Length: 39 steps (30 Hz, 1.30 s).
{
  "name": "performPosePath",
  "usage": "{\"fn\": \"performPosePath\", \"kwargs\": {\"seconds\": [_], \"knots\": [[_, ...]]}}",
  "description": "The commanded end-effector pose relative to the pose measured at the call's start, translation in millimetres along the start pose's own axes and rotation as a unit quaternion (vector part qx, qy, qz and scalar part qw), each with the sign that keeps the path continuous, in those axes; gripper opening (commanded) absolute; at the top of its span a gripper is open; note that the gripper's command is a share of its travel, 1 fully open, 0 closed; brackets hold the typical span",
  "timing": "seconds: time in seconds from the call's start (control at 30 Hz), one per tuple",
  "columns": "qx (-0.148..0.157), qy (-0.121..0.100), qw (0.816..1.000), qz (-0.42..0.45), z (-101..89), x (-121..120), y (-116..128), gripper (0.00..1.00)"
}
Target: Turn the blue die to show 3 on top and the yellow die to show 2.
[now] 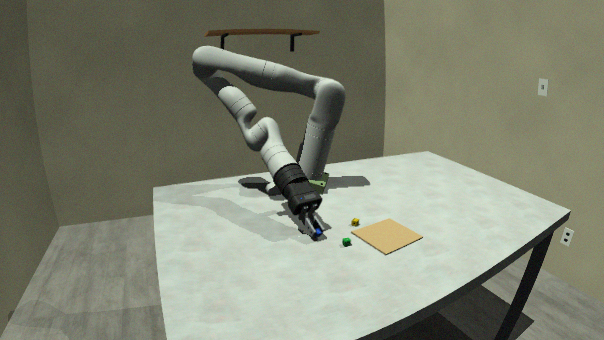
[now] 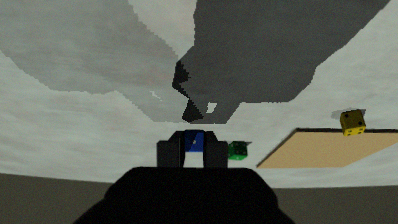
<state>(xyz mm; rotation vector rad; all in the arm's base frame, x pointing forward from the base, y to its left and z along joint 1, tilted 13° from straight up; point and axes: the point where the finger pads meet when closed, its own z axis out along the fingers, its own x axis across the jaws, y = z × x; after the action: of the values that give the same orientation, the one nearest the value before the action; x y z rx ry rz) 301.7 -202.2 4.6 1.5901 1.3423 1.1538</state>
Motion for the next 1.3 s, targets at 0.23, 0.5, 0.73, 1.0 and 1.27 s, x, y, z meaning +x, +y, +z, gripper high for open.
{"fn": "performPosePath", "kwargs": {"seconds": [0.23, 0.5, 0.73, 1.0, 1.27], "knots": [[-0.001, 0.0, 1.0, 0.0, 3.3, 0.4, -5.3, 0.34], [-0.001, 0.0, 1.0, 0.0, 4.2, 0.4, -7.0, 0.34], [-0.001, 0.0, 1.0, 0.0, 4.2, 0.4, -7.1, 0.34], [-0.001, 0.0, 1.0, 0.0, 4.2, 0.4, -7.1, 0.34], [-0.001, 0.0, 1.0, 0.0, 4.2, 0.4, -7.1, 0.34]]}}
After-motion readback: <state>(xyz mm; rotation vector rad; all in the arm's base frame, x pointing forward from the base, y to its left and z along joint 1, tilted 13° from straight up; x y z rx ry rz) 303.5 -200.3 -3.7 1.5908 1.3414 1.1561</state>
